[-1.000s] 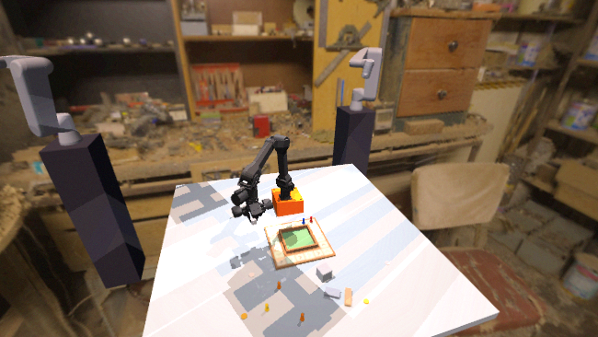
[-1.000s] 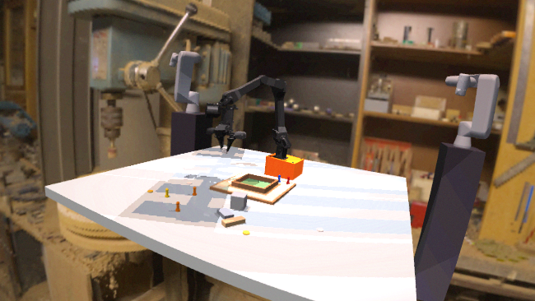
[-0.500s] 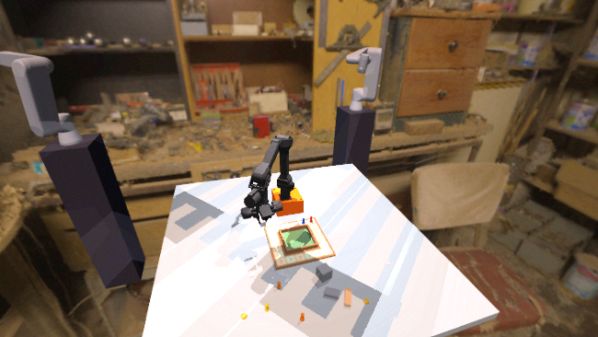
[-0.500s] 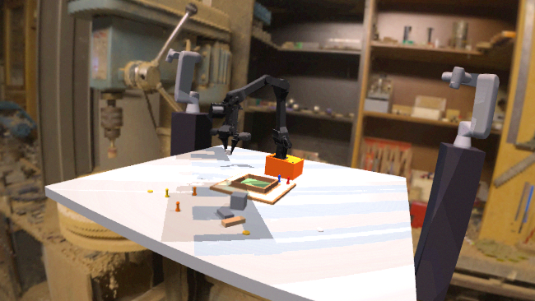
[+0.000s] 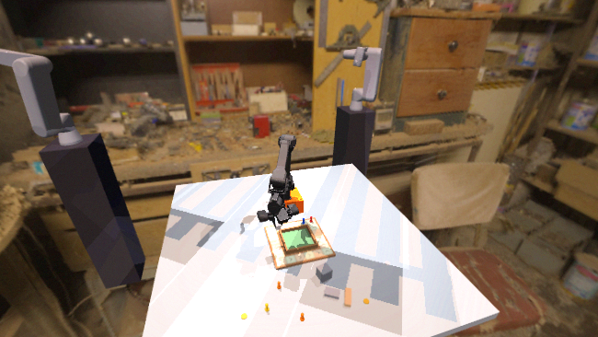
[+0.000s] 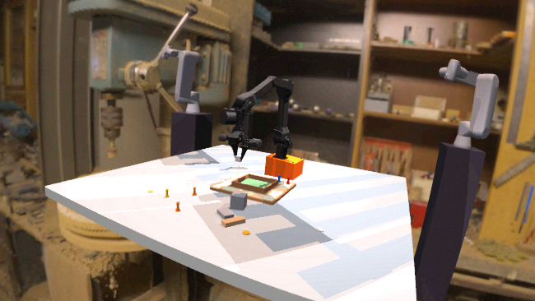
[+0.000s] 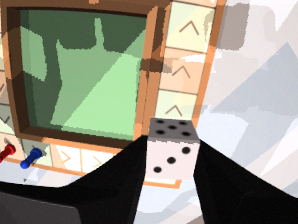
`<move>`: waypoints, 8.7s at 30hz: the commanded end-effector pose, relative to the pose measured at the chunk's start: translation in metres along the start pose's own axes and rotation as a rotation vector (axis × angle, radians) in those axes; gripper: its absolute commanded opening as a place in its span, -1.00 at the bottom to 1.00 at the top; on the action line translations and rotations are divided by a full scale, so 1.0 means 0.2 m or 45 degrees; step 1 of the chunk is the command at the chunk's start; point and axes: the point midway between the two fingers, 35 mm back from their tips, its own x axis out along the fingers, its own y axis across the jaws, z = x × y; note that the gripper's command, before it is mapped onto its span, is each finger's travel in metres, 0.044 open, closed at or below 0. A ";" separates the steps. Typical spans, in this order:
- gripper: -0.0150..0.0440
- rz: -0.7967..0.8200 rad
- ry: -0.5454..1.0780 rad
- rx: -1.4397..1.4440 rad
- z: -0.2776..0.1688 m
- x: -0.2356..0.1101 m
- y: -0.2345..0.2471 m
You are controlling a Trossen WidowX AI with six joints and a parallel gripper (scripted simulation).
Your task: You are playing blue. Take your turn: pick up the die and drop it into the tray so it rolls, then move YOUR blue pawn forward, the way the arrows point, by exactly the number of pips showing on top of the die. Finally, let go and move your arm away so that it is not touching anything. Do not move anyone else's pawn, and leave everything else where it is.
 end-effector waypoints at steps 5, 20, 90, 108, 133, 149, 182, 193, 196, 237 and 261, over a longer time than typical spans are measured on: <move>-0.49 0.021 0.001 0.054 0.04 0.05 0.20; -0.49 0.043 -0.007 0.127 0.08 0.09 0.48; -0.49 -0.013 -1.083 0.139 -0.05 -0.04 0.49; -0.49 -0.013 -1.083 0.139 -0.05 -0.04 0.49; 0.58 -0.016 -1.089 0.137 -0.03 -0.19 0.48; 1.00 0.022 -0.477 0.143 0.04 -0.12 0.48; 0.19 0.050 0.017 0.782 -0.46 0.15 0.86; 0.19 0.050 0.018 0.782 -0.46 0.24 0.87; 0.19 0.050 0.018 0.782 -0.46 0.26 0.87; -0.49 0.050 0.018 0.782 -0.45 0.39 0.88; -0.49 0.049 0.016 0.781 -0.46 -0.20 0.85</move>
